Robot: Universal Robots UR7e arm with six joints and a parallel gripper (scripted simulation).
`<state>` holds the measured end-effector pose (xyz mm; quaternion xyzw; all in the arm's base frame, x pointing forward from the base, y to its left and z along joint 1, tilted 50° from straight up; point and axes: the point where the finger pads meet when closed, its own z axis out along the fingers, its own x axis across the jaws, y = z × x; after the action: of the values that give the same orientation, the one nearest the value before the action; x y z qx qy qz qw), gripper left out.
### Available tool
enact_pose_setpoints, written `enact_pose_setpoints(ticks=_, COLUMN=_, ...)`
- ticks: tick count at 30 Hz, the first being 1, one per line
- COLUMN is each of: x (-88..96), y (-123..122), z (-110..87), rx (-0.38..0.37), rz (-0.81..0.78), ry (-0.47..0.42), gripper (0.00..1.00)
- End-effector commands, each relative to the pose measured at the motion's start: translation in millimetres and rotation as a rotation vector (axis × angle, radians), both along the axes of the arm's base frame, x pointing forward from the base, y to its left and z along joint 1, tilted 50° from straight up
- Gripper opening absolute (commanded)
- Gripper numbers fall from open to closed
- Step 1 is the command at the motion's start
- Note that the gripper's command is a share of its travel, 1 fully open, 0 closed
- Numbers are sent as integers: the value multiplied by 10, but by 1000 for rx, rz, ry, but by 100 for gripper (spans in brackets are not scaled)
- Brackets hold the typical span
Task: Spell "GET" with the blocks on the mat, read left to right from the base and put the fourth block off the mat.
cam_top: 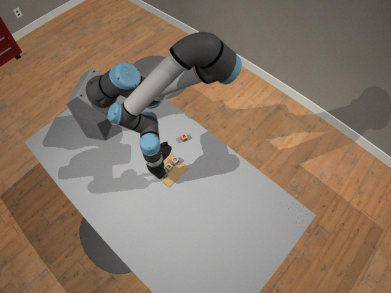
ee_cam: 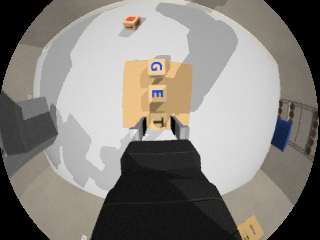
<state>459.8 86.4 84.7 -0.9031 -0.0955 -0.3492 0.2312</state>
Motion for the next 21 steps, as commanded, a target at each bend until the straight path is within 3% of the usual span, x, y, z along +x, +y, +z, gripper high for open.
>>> enact_pose_setpoints(ticks=1, x=-101, y=-66, z=91, rx=3, rz=1, ry=2, gripper=87)
enact_pose_setpoints(ticks=21, x=-307, y=-275, z=363, rx=-1, rz=1, ry=-2, gripper=87)
